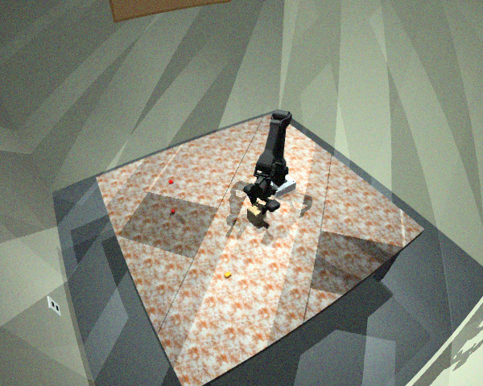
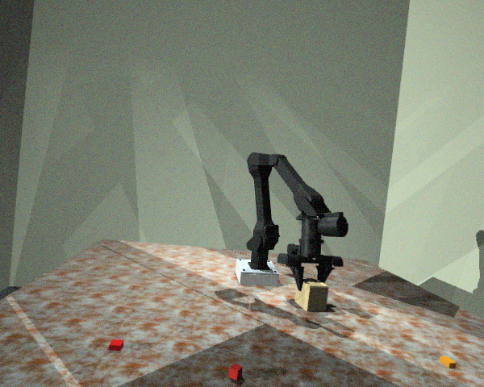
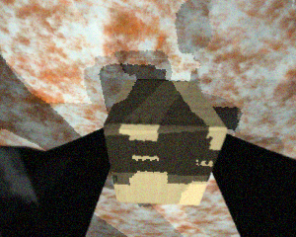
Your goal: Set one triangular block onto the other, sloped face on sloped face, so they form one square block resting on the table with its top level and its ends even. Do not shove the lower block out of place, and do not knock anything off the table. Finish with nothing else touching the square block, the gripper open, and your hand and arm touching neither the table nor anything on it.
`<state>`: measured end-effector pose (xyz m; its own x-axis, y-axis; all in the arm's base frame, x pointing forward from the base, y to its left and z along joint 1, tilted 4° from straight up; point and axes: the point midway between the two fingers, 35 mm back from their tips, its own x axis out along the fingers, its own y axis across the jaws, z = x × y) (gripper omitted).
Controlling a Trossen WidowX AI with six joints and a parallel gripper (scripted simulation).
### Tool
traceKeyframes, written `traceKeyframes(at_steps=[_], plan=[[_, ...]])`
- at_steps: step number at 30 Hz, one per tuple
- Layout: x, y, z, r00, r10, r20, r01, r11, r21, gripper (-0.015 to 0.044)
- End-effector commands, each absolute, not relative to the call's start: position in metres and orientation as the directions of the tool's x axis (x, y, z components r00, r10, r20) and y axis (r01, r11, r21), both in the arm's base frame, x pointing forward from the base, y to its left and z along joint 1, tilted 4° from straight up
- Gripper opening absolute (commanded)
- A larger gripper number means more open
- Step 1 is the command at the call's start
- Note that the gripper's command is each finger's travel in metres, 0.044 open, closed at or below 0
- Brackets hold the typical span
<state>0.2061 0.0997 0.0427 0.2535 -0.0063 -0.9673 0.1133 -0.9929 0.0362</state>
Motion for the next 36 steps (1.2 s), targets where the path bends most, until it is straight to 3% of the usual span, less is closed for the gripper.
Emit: traceKeyframes(at_steps=[1,18,34,36], plan=[[0.2065,0.1003,0.0422,0.253,-0.002,-0.967,0.117,-0.993,0.033,0.0000],[0.2068,0.1004,0.0413,0.251,-0.001,-0.968,0.118,-0.992,0.032,0.0000],[0.2066,0.0996,0.0414,0.252,-0.006,-0.968,0.114,-0.993,0.036,0.0420],[0.2066,0.0996,0.0414,0.252,-0.006,-0.968,0.114,-0.993,0.036,0.0440]])
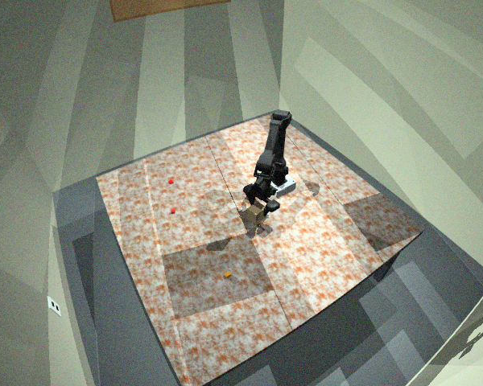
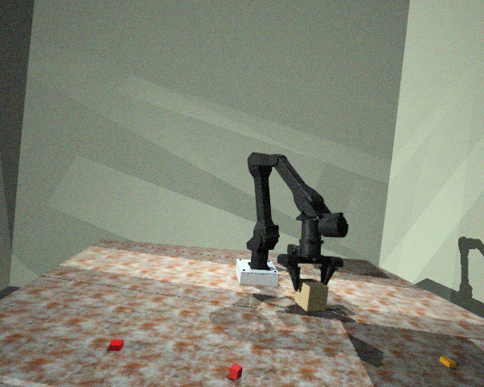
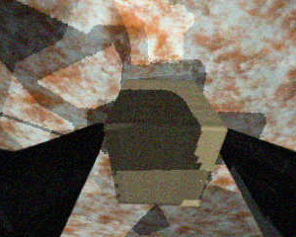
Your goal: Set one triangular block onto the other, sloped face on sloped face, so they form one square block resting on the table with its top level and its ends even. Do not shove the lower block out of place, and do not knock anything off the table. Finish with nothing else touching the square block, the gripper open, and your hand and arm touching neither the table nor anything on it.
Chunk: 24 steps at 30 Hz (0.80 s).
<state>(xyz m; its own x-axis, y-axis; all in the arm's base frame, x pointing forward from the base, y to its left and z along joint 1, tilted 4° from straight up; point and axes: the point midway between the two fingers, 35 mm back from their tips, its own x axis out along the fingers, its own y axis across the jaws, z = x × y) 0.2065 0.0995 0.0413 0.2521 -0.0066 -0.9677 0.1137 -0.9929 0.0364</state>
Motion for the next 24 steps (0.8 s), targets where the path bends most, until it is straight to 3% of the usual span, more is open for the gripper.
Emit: traceKeyframes(at_steps=[1,7,14,24], plan=[[0.207,0.100,0.041,0.252,-0.006,-0.968,0.114,-0.993,0.036,0.0440],[0.206,0.101,0.051,0.252,-0.006,-0.968,0.114,-0.993,0.036,0.0440],[0.180,0.101,0.145,0.251,-0.005,-0.968,0.114,-0.993,0.035,0.0440],[0.184,0.103,0.145,0.263,0.008,-0.965,0.118,-0.993,0.024,0.0440]])
